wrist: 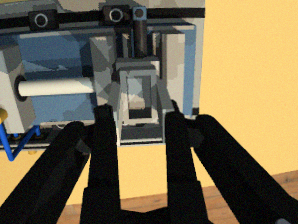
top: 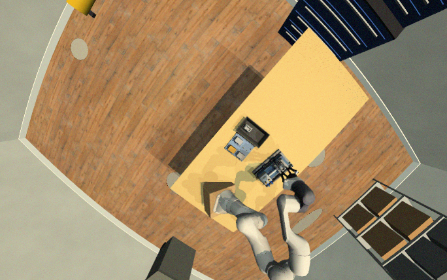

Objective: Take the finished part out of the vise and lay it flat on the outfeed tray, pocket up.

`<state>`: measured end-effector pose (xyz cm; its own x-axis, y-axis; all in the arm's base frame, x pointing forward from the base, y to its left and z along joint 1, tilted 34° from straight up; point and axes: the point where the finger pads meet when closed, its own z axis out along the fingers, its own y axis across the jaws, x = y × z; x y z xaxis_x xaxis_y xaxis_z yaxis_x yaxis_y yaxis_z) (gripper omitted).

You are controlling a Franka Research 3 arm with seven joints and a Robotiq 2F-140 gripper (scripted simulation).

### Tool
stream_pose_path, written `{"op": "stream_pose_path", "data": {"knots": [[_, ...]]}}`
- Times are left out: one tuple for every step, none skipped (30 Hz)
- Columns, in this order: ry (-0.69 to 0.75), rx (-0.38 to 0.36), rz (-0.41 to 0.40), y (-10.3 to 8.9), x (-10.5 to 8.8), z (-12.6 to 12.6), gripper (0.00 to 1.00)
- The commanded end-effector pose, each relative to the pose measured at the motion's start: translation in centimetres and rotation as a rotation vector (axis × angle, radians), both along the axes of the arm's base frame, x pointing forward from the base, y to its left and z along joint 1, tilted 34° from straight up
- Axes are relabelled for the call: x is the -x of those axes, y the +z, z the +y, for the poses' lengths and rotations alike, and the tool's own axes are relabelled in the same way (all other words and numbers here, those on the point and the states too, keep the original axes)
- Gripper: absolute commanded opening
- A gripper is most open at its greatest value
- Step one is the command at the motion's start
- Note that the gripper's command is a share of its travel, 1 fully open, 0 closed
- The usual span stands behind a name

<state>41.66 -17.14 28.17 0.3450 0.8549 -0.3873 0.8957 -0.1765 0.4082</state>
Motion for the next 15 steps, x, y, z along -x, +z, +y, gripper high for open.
{"op": "stream_pose_path", "data": {"knots": [[-0.002,0.000,-0.002,-0.10,-0.01,-0.03,0.00],[-0.002,0.000,-0.002,-0.09,0.00,-0.03,0.00],[-0.002,0.000,-0.002,-0.07,0.00,-0.02,0.00],[-0.002,0.000,-0.002,-0.04,0.01,0.00,0.00],[-0.002,0.000,-0.002,-0.01,0.02,0.02,0.00],[-0.002,0.000,-0.002,0.03,0.04,0.04,0.00],[-0.002,0.000,-0.002,0.09,0.06,0.07,0.00],[-0.002,0.000,-0.002,0.15,0.08,0.11,0.00],[-0.002,0.000,-0.002,0.22,0.10,0.15,0.00],[-0.002,0.000,-0.002,0.30,0.13,0.20,0.00],[-0.002,0.000,-0.002,0.40,0.16,0.26,0.00],[-0.002,0.000,-0.002,0.50,0.20,0.32,0.00],[-0.002,0.000,-0.002,0.61,0.23,0.38,0.00],[-0.002,0.000,-0.002,0.73,0.28,0.45,0.00],[-0.002,0.000,-0.002,0.73,0.28,0.45,0.00]]}}
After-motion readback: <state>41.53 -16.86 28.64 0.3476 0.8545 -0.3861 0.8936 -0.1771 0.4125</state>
